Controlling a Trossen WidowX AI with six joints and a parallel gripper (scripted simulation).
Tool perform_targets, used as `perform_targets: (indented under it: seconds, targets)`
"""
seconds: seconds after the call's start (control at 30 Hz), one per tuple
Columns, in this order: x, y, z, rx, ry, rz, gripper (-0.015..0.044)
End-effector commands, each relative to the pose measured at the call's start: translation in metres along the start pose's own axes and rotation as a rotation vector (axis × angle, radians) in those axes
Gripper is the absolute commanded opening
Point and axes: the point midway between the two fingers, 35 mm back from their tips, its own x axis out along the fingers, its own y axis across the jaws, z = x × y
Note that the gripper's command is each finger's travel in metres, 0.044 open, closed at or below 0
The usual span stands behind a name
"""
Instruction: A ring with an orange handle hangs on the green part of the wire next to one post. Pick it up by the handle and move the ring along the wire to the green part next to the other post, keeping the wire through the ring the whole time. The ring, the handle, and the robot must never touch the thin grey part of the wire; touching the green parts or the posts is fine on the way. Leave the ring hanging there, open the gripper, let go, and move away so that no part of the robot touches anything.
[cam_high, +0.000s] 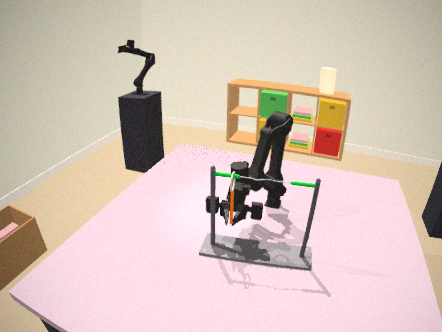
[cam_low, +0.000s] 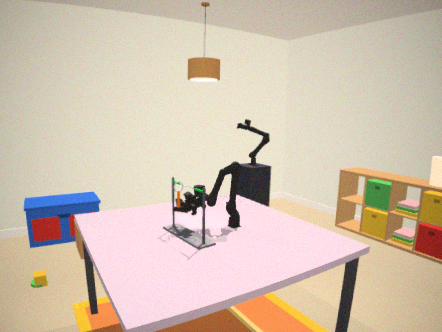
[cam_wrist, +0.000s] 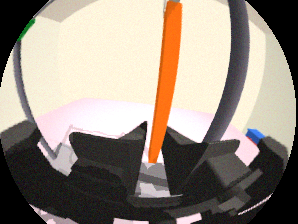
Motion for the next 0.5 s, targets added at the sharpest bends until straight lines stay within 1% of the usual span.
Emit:
perform_targets:
  seconds: [0.0,0.17,0.47]
  targets:
    - [0.0,0.0,0.0,0.0,0.0,0.0,-0.0024]
    - [0.0,0.0,0.0,0.0,0.0,0.0,-0.015]
    - [0.0,0.0,0.001,0.0,0.0,0.001,-0.015]
